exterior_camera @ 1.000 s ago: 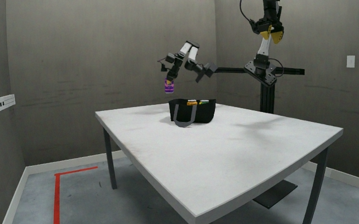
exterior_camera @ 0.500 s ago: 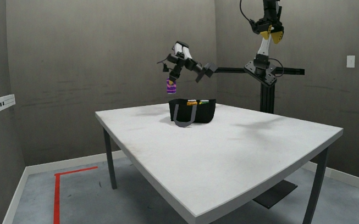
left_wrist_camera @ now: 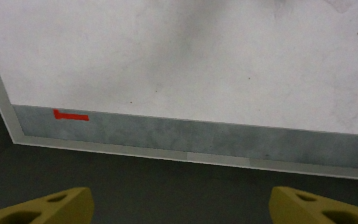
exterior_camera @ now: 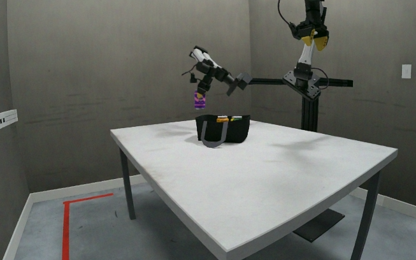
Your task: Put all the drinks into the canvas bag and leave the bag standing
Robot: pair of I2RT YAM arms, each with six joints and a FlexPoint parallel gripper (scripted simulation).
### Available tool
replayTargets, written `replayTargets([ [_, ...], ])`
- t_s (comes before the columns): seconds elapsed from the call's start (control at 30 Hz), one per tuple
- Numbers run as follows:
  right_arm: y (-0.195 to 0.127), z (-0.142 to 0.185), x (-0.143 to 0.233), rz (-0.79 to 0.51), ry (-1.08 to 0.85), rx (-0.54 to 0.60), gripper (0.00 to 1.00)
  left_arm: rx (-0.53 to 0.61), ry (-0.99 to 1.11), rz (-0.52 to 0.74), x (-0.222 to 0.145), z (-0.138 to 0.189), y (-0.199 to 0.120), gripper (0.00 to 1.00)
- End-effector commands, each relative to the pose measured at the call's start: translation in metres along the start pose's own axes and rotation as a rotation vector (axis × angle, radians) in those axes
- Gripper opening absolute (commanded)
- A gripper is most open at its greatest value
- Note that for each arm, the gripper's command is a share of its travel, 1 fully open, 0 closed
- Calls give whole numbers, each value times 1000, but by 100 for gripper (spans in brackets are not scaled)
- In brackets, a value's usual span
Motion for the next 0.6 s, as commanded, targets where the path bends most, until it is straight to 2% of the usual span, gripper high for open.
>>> replayTargets([
  [0.0, -3, -14, 4, 18, 64, -18, 67, 6, -7, -33, 0, 2, -12, 86],
  [0.57, -4, -18, 6, 10, 83, -25, 67, 6, -7, -33, 0, 2, -12, 86],
])
Point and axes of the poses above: on each arm, the point where the finger pads meet when closed, its own y axis out along the fingers, its own x axis across the jaws, z = x × y, the point moved 5 cm from there along -y, back along the fingers, and after that the axes turned 14 degrees about -y, right-handed, at the moved point
